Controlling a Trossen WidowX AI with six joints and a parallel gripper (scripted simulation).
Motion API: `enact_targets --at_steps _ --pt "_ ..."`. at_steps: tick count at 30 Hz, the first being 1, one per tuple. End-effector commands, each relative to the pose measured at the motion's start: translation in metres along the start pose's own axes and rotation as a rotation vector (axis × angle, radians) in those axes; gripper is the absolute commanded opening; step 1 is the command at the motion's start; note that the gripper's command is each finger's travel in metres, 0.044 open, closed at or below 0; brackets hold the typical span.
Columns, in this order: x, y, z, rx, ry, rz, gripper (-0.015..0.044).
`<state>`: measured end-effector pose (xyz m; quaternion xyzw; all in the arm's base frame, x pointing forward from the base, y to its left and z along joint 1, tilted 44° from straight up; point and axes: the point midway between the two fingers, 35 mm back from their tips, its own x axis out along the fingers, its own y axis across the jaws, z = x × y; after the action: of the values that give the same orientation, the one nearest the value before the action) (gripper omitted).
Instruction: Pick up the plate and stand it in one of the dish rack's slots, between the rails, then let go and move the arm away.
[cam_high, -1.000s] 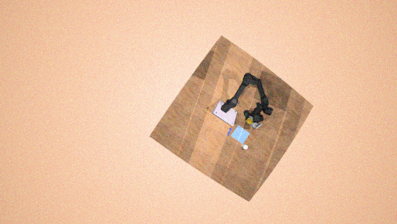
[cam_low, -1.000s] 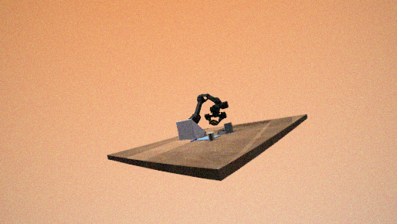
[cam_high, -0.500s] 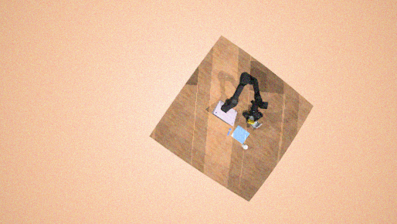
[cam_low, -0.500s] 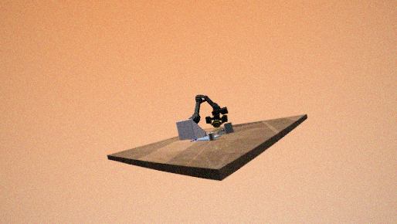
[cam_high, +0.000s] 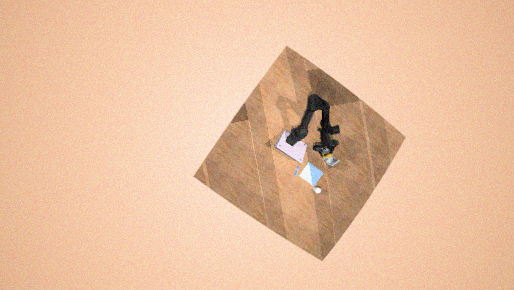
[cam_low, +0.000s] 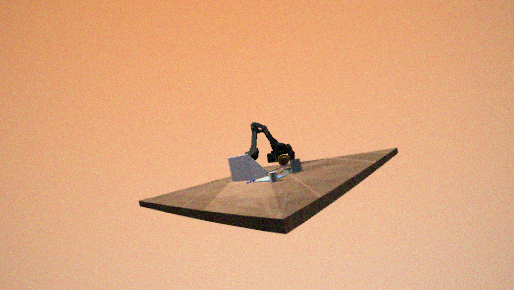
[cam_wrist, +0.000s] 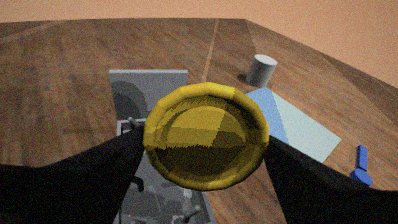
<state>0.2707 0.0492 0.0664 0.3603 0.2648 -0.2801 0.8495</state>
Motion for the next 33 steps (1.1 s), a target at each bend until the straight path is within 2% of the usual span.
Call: enact_targets --at_steps 1,20,33 --pt "-0.007 0.002 -0.002 -0.015 -0.064 0.06 0.0" --pt "-0.047 -0.002 -0.005 0.049 -0.301 0.328 0.0" --pt "-0.046 -0.001 -0.008 0.055 -0.307 0.336 0.0"
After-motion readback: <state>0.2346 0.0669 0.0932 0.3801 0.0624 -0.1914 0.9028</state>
